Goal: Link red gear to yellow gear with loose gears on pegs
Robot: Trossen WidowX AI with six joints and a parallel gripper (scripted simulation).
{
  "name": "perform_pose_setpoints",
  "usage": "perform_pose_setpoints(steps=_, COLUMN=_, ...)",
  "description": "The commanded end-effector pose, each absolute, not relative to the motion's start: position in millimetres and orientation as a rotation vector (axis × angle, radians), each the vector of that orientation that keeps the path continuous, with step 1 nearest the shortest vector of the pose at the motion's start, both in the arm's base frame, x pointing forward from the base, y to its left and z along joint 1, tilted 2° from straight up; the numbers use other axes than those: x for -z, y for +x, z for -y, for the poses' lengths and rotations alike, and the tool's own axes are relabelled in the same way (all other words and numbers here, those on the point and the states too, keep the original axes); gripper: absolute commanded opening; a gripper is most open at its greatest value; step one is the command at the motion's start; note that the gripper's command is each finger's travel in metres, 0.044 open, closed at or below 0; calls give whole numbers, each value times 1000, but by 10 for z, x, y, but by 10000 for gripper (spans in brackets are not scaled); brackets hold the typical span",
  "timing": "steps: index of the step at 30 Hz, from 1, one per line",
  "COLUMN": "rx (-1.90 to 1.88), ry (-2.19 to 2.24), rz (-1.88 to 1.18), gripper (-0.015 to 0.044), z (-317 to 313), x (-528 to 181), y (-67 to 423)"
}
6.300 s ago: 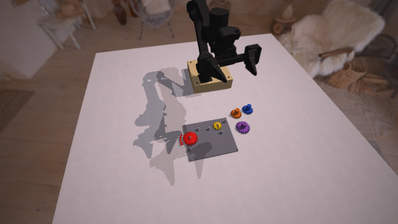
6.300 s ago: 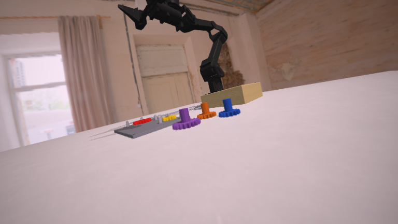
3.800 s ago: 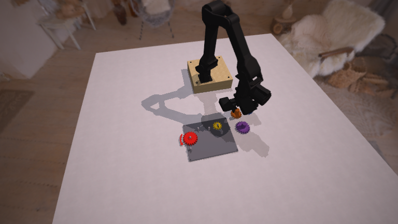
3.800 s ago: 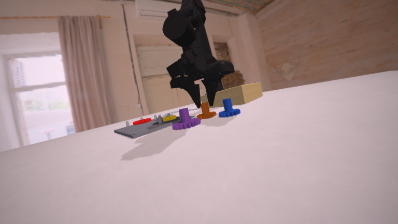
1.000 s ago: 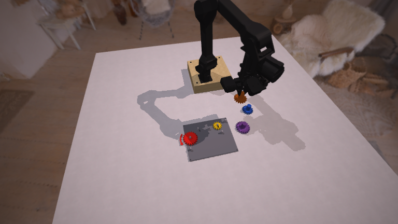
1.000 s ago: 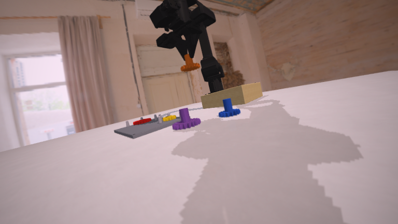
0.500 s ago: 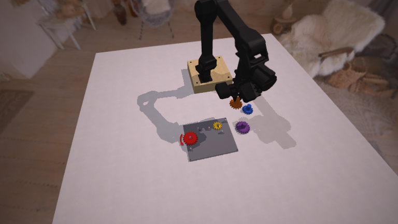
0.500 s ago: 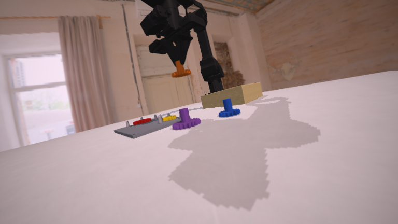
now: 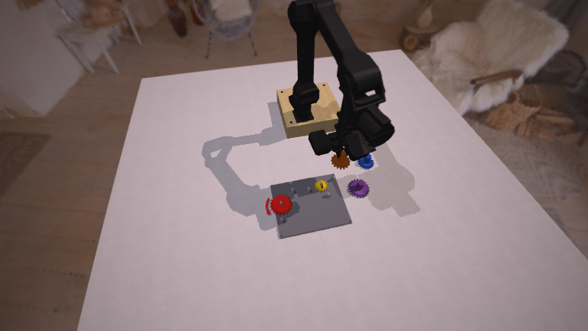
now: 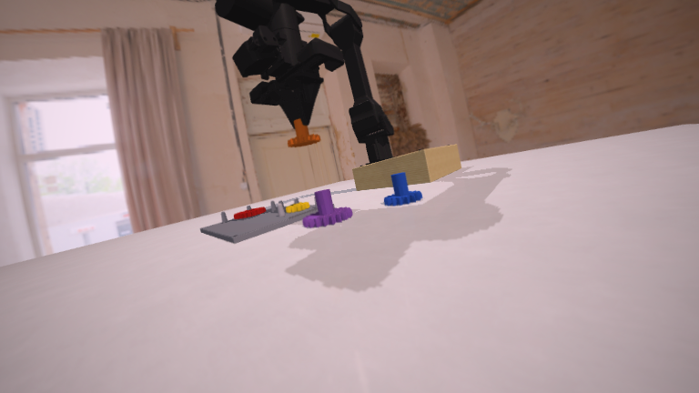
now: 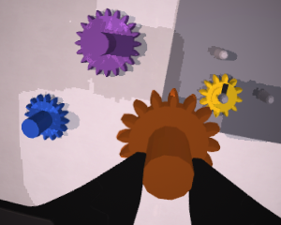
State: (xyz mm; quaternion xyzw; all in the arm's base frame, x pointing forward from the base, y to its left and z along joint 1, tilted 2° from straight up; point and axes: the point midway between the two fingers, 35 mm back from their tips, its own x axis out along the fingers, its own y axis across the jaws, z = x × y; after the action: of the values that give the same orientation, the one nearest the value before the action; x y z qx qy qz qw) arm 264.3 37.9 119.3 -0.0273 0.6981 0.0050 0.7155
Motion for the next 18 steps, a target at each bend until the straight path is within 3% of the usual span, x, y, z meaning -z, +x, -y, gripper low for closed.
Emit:
perform_pose_setpoints(steps=1, rx=-11, ry=-68, rz=-1549, gripper=0, z=-304, x=-1154, y=2664)
perform_pose_setpoints(steps=18, rx=-9, ry=-70, rz=-1548, gripper=0, z=37, x=-1032, y=2745)
